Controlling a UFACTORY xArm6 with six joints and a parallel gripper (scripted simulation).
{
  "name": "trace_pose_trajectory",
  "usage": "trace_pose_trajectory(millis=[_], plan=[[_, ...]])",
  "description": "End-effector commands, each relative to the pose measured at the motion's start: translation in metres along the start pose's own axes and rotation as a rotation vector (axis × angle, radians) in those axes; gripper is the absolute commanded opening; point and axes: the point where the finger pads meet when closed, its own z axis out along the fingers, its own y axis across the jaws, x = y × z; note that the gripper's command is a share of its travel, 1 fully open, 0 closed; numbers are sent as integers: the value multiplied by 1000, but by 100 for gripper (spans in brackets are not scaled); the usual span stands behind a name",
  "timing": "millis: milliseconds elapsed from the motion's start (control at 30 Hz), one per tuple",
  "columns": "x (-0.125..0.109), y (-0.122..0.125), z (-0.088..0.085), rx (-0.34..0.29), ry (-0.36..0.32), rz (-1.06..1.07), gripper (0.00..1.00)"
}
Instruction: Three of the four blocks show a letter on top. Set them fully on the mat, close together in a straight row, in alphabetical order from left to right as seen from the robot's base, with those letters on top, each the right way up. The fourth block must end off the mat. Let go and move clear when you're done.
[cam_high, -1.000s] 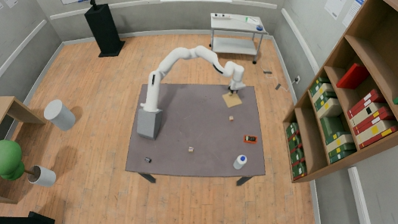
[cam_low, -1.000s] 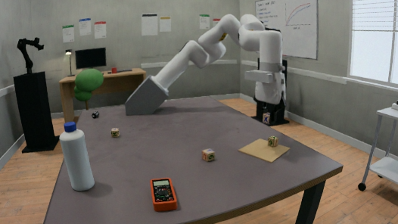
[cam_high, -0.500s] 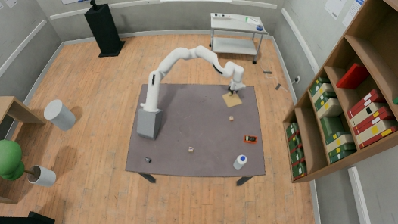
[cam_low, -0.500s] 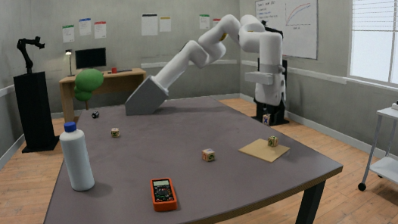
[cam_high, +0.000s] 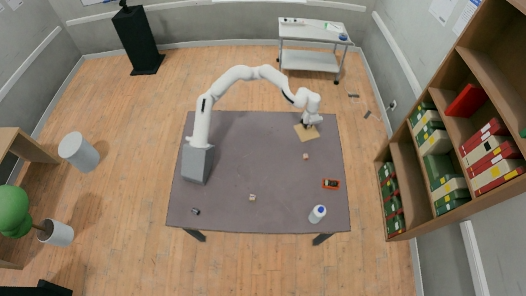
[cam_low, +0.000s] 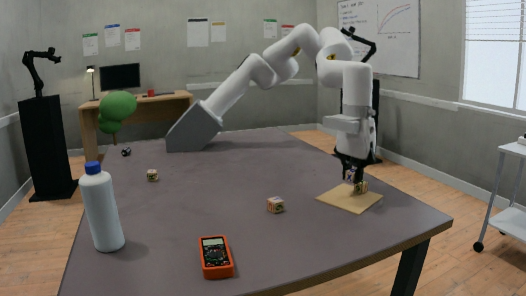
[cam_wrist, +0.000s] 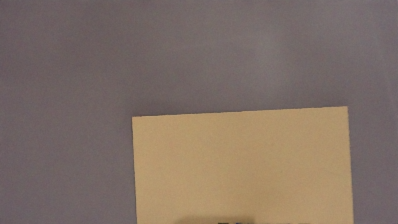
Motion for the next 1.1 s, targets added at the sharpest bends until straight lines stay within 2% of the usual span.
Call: trace_pose_trajectory(millis=[0,67,200,333,1067], plan=[[0,-2,18,5,1,-1,28],[0,-2,18,5,1,-1,28],[0,-2,32,5,1,-1,28],[0,-2,39,5,1,-1,28],[0,-2,40,5,1,-1,28]])
